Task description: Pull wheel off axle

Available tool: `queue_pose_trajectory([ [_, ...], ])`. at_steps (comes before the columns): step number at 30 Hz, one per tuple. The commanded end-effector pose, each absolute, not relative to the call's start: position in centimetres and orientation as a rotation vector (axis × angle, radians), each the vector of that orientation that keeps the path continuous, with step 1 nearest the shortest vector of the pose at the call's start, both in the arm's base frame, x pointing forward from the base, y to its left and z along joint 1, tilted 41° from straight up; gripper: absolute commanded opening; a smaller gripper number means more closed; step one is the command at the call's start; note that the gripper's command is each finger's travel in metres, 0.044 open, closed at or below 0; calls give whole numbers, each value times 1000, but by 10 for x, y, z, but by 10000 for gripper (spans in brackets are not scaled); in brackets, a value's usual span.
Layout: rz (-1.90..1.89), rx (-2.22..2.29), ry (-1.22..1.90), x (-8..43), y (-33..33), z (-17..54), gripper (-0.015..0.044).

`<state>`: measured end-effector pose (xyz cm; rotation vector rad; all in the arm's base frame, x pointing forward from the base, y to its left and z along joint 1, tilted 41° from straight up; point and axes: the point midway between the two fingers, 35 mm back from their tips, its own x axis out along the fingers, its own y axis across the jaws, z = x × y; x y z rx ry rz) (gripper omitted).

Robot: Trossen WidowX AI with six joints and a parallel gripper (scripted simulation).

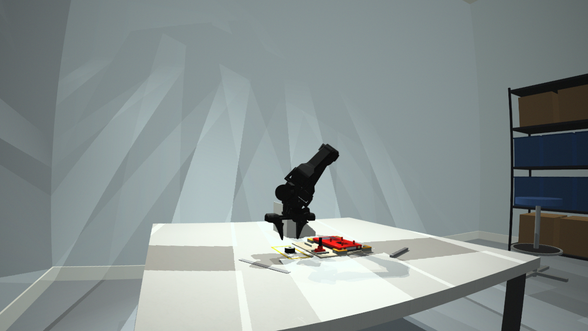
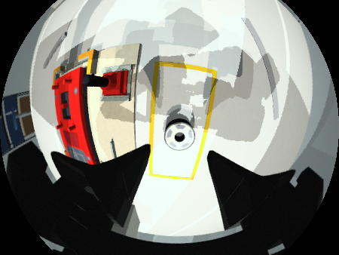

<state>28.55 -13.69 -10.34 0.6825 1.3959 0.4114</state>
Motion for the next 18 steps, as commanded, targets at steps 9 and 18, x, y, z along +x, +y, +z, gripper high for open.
queue_pose_trajectory([
  [9,400,674,1391,226,-145,-51,440],
  [18,405,675,1394,200,-138,-34,440],
])
